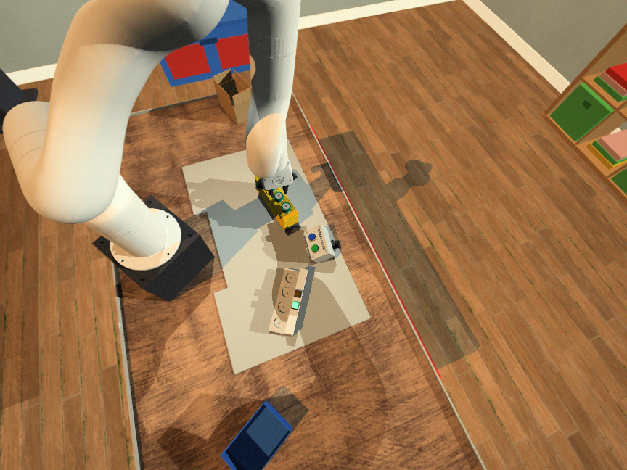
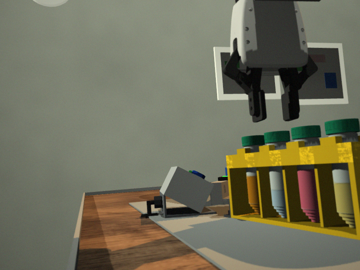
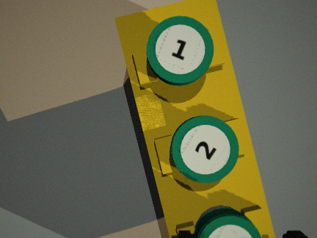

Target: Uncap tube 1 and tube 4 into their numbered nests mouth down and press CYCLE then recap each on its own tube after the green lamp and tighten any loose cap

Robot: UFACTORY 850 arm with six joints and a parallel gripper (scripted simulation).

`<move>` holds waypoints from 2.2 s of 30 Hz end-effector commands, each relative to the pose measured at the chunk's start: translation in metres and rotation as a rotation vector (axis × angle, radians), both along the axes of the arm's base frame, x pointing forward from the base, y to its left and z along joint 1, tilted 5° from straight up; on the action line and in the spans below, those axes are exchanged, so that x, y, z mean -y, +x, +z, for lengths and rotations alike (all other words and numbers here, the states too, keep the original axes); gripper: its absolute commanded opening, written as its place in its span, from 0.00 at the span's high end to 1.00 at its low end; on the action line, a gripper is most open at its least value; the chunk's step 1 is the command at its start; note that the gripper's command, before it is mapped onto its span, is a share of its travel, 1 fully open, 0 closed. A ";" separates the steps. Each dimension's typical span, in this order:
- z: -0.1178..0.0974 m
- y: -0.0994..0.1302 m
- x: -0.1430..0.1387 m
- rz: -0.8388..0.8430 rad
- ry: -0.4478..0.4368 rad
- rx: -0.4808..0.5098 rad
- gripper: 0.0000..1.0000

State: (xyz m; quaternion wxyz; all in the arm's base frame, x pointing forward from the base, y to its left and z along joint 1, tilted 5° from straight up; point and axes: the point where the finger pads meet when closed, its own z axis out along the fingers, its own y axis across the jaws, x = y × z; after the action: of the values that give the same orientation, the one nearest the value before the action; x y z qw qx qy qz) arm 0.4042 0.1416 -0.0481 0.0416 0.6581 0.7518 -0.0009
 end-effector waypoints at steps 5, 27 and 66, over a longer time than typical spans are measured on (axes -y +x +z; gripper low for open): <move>0.017 0.000 -0.001 0.000 -0.008 -0.004 0.54; 0.026 0.046 0.099 -0.096 -0.003 0.002 1.00; -0.034 0.096 0.205 -0.096 -0.003 0.002 1.00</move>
State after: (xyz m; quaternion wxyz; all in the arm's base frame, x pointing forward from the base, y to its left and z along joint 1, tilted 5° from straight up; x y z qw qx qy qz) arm 0.4984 -0.0622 -0.0724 0.0456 0.6930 0.7195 0.0020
